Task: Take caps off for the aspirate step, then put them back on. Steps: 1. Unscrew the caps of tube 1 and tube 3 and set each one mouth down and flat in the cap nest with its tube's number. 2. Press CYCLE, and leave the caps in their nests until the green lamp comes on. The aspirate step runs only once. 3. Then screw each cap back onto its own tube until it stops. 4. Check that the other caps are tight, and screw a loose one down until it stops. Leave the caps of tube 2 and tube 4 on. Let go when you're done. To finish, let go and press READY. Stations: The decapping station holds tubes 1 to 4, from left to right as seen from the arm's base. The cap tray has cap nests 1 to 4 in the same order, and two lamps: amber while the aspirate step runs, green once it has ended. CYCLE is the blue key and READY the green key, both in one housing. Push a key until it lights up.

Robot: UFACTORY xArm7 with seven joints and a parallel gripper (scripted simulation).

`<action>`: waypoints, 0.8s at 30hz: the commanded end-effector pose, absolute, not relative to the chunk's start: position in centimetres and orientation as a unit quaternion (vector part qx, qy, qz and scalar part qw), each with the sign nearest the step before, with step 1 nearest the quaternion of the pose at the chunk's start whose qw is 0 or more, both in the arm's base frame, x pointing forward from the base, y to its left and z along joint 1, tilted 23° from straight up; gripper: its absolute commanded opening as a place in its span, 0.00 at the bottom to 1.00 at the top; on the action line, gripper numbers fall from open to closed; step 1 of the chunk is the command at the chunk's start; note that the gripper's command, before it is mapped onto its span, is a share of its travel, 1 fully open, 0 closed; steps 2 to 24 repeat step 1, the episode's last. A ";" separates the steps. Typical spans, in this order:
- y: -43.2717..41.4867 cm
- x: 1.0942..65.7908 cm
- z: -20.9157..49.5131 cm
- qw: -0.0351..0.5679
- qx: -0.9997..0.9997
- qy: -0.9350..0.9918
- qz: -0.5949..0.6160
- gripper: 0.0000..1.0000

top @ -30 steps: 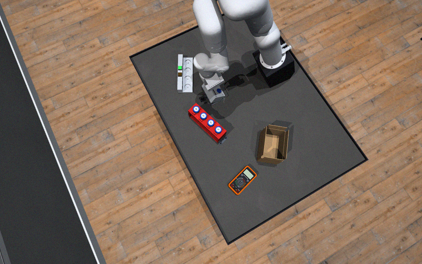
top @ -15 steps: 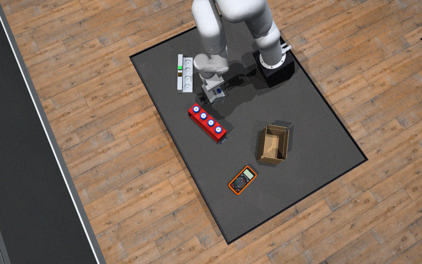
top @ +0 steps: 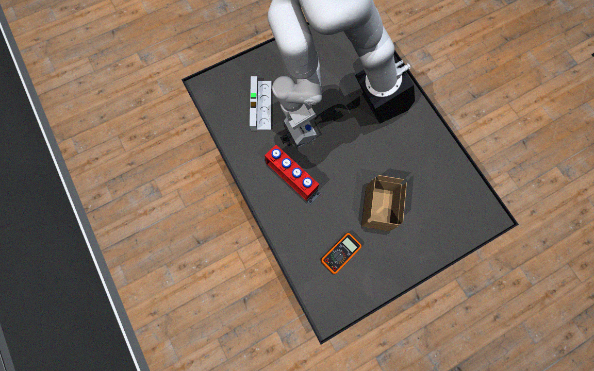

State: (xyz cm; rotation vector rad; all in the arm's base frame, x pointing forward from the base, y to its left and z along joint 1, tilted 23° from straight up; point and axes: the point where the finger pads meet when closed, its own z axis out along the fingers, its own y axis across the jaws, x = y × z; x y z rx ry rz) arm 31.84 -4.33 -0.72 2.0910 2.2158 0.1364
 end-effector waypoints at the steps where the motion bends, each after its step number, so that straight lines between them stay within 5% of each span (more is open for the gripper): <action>1: -4.3 32.0 -0.8 0.047 0.685 0.726 0.046 0.00; 24: -4.3 32.0 -0.8 0.047 0.685 0.726 0.046 0.00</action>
